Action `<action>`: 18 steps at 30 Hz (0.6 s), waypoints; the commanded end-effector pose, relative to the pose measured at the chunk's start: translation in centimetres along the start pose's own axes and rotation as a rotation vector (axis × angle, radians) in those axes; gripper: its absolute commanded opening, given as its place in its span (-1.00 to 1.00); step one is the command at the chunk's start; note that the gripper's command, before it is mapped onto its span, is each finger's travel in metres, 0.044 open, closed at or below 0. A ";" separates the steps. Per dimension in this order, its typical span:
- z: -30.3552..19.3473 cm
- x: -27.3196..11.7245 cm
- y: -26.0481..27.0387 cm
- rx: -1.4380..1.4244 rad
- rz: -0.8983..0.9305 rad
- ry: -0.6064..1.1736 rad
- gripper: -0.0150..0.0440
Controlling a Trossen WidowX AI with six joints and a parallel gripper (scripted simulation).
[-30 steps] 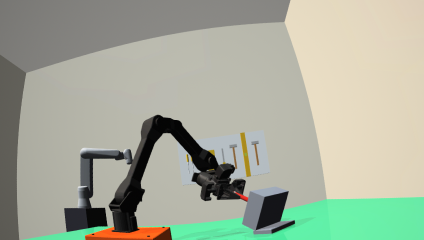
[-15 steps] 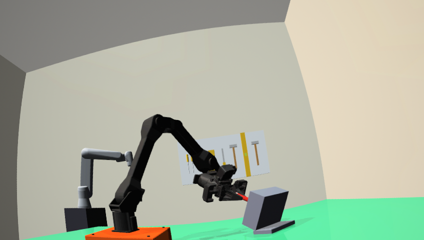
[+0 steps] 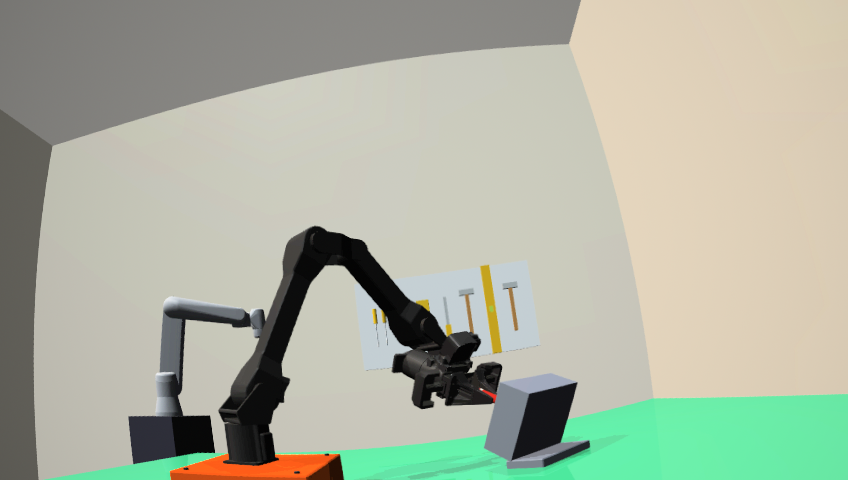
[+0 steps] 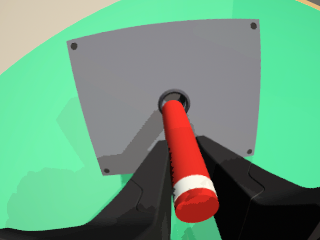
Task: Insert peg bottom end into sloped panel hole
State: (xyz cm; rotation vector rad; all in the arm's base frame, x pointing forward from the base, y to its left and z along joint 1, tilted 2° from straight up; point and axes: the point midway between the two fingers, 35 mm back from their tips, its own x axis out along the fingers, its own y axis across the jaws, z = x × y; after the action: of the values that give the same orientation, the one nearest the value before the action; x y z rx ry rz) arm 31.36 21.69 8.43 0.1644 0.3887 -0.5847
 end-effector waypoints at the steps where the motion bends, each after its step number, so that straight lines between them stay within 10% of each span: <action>1: 0.0 0.1 -0.1 -0.003 -0.001 -0.002 -0.49; 18: 0.0 -0.1 -0.1 0.000 0.001 0.000 -0.49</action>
State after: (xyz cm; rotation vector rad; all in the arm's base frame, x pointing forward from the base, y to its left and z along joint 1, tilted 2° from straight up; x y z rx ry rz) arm 31.33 21.75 8.47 0.1633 0.3887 -0.5831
